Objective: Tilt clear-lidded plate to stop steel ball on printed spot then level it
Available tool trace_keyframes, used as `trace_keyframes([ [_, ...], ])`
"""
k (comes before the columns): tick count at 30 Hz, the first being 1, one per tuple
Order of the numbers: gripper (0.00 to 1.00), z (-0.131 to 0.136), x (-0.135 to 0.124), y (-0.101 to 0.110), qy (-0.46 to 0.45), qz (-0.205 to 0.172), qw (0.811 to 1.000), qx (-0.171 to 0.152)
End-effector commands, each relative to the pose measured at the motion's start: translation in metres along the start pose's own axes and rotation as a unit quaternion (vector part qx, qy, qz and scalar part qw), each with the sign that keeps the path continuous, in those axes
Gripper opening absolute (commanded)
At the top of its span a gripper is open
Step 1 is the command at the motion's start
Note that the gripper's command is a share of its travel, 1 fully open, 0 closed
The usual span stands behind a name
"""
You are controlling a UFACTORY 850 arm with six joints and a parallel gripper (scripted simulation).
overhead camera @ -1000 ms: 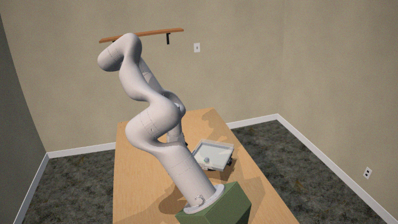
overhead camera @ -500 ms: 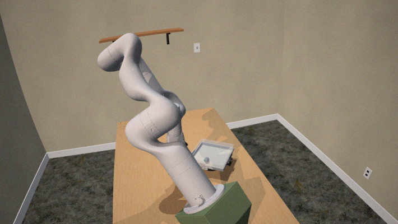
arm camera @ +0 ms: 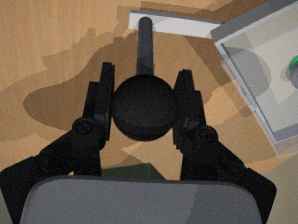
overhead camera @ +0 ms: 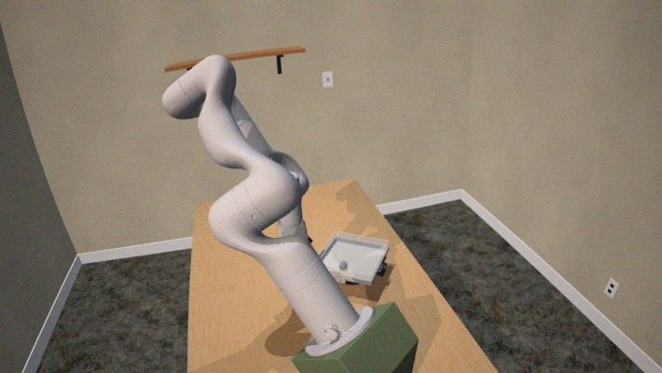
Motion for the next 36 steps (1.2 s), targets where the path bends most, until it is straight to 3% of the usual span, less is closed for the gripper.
trace_keyframes([
  [1,0.00,0.0002,0.0007,0.0004,0.000,0.002,1.000,0.000],
  [36,0.00,0.0001,-0.0026,-0.0001,0.000,0.002,1.000,0.000],
])
Point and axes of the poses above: the point where the finger pads meet when closed, its own y axis back along the fingers, its own z axis across the jaws, x = y × z, the point moved 9 cm from there along y, back along the fingers, and after that the axes turned 3 degrees about -y, right-handed, at the moved point
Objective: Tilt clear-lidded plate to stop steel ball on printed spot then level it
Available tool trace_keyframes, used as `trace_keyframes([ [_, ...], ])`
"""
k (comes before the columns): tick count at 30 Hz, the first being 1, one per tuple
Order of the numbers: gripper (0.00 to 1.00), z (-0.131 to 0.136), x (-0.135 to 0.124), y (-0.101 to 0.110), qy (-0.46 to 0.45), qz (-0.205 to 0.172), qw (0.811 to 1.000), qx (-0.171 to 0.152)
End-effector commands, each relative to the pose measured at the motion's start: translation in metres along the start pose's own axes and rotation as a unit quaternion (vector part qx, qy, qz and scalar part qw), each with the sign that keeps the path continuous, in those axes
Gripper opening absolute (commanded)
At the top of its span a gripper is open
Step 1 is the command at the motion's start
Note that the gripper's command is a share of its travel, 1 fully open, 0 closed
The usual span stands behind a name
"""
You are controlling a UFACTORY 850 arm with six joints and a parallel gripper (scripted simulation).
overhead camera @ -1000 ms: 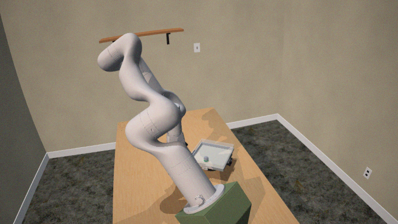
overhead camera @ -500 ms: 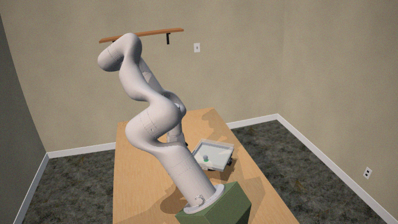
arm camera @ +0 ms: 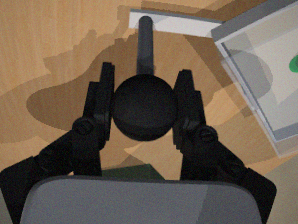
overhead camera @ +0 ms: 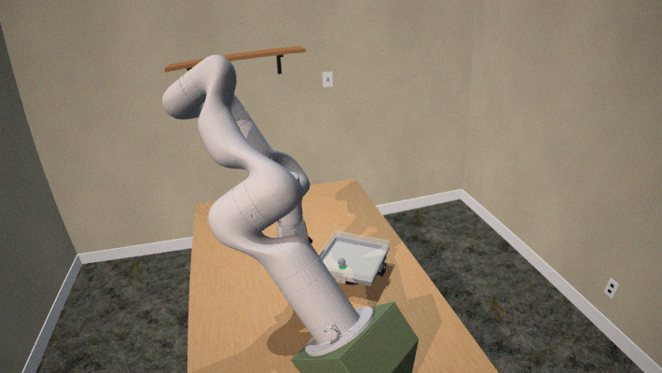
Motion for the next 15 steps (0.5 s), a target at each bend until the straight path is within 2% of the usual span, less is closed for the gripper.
trace_keyframes([
  [1,0.00,0.0001,-0.0004,0.0001,0.000,-0.001,1.000,0.000],
  [15,0.00,0.0001,-0.0018,-0.0001,0.000,-0.001,1.000,0.000],
])
Point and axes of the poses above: the point where the finger pads meet when closed, its own y axis back along the fingers, its own z axis across the jaws, x = y × z, the point moved 9 cm from there along y, back along the fingers, and after that the axes turned 3 degrees about -y, right-handed, at the moved point
